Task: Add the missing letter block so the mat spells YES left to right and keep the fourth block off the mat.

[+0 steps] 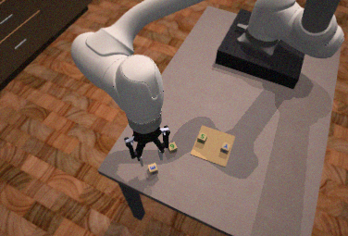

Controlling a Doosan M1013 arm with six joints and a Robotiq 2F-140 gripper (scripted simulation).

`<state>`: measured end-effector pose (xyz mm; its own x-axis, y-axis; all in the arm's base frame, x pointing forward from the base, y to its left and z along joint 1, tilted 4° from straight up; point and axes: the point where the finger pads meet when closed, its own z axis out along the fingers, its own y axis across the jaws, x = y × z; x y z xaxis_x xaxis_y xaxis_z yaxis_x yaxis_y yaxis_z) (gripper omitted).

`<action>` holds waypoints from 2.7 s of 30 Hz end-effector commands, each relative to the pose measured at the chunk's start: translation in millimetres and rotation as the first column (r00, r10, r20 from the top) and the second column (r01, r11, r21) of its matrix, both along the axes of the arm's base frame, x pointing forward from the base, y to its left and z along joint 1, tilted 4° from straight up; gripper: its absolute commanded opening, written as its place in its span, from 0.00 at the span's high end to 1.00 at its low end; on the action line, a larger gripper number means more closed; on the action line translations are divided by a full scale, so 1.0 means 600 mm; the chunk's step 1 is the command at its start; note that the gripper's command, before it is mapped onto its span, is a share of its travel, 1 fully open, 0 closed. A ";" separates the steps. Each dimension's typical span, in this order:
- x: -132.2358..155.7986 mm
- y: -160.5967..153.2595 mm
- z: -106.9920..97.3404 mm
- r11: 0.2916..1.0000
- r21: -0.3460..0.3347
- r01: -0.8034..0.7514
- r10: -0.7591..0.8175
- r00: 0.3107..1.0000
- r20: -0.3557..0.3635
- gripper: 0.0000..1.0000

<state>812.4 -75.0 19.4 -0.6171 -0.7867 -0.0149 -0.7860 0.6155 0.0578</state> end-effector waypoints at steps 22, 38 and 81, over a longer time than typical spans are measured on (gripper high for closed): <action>-0.003 0.003 -0.020 1.000 0.003 -0.005 0.005 1.000 -0.002 0.60; -0.004 0.005 -0.055 1.000 0.003 -0.005 0.005 1.000 -0.002 0.60; -0.006 0.006 -0.092 1.000 0.003 -0.005 0.005 1.000 -0.002 0.60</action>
<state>810.3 -74.9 -32.6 -0.6174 -0.7865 -0.0141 -0.7858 0.6158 0.0573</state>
